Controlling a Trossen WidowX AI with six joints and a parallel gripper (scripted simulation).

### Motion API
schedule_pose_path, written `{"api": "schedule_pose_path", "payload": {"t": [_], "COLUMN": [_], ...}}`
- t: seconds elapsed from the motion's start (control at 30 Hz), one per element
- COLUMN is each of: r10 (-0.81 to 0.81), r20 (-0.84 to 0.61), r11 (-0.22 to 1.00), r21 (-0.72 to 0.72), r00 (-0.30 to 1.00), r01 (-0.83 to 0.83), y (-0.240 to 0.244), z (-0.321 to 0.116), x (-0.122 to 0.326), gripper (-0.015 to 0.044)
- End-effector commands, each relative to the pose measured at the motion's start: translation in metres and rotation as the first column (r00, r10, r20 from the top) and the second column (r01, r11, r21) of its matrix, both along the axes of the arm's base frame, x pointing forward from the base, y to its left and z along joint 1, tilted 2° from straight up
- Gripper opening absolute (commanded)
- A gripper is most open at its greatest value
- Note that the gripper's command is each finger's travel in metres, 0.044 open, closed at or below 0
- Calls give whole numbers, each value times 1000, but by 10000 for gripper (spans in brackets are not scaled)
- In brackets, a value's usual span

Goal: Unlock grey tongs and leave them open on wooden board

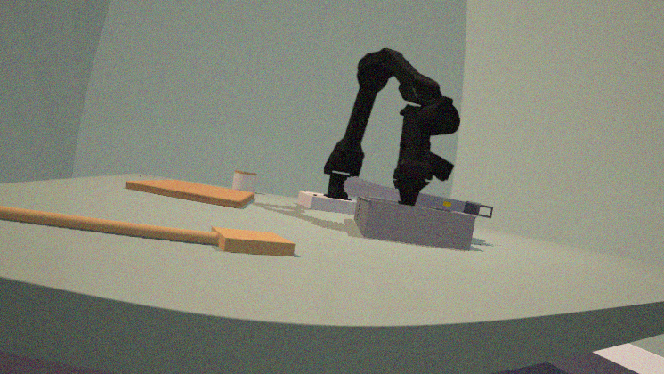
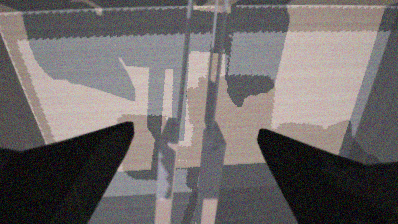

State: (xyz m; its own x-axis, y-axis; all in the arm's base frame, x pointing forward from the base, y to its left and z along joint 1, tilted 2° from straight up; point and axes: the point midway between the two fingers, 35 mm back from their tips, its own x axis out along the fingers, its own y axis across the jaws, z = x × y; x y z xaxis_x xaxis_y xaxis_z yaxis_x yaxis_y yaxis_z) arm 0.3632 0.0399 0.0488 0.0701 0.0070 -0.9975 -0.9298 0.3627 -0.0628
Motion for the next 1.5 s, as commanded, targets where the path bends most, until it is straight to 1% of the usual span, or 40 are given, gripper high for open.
{"api": "schedule_pose_path", "payload": {"t": [0.0,0.03,0.43,0.97,1.17,1.2,1.37,1.47], "r10": [2,2,0,0,0,0,2,2], "r20": [-10,-10,-1,-1,-2,-3,-9,-9], "r11": [1000,1000,1000,1000,1000,1000,1000,1000], "r21": [-7,-7,0,0,-1,-1,-7,-7], "r00": [1000,1000,1000,1000,1000,1000,1000,1000], "r01": [-2,-2,0,0,0,0,-2,-2], "y": [-1,-1,0,0,0,0,0,0], "z": [-5,-5,-1,-1,1,6,46,48], "x": [-2,-2,0,0,0,0,-3,-3], "gripper": [440,440,125,18,-139,-150,-150,-150]}}
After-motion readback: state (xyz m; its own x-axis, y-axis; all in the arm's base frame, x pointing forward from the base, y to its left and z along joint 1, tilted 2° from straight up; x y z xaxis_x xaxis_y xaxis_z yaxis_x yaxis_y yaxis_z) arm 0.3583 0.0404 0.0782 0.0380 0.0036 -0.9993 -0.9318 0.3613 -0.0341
